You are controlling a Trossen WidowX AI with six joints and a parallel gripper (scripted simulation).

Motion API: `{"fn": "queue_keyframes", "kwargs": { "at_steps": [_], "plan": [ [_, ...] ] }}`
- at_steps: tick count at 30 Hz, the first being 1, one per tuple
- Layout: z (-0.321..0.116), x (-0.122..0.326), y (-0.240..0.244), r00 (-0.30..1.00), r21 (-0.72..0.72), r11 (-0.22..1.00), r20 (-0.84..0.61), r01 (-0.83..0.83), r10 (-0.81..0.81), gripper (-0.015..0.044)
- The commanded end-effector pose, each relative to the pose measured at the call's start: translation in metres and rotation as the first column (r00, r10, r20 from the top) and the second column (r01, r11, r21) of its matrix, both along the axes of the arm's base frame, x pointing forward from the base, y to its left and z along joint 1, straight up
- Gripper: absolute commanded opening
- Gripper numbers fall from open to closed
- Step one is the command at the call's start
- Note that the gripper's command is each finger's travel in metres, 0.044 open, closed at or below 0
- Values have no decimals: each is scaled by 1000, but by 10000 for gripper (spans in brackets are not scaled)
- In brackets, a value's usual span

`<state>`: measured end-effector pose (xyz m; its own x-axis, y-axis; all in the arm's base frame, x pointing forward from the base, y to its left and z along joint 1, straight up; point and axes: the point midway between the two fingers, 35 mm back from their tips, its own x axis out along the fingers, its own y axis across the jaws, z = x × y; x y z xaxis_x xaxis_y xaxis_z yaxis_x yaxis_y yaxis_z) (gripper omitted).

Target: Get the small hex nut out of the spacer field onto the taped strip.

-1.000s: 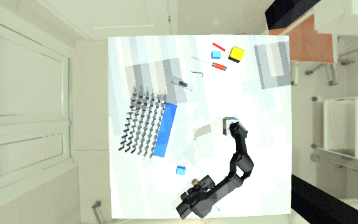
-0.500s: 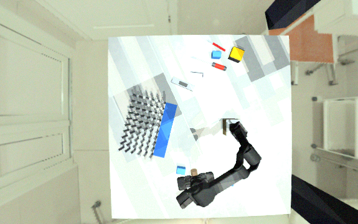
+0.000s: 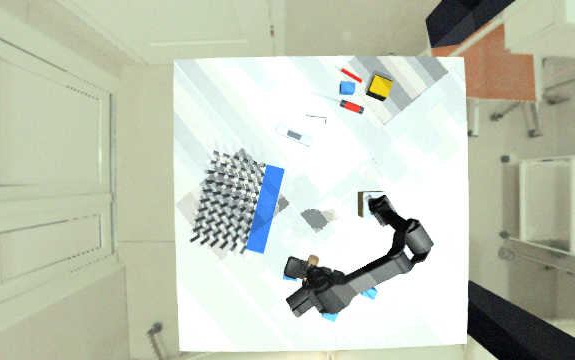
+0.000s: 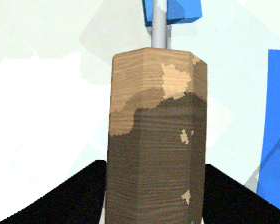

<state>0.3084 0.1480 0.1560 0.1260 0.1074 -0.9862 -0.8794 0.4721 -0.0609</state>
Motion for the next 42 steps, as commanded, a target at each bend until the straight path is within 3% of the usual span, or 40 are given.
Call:
{"fn": "queue_keyframes", "kwargs": {
  "at_steps": [1,12,24,39,42],
  "plan": [
    [3,-1,-19,986,-6,987,30,162,-161,0],
    [1,-11,-60,857,1,860,85,510,-509,0],
    [-4,-26,-104,577,59,589,144,806,-804,0],
    [-13,-52,-153,104,196,139,177,971,-979,0],
    [-14,-53,-155,82,203,118,177,972,-981,0]
  ]
}}
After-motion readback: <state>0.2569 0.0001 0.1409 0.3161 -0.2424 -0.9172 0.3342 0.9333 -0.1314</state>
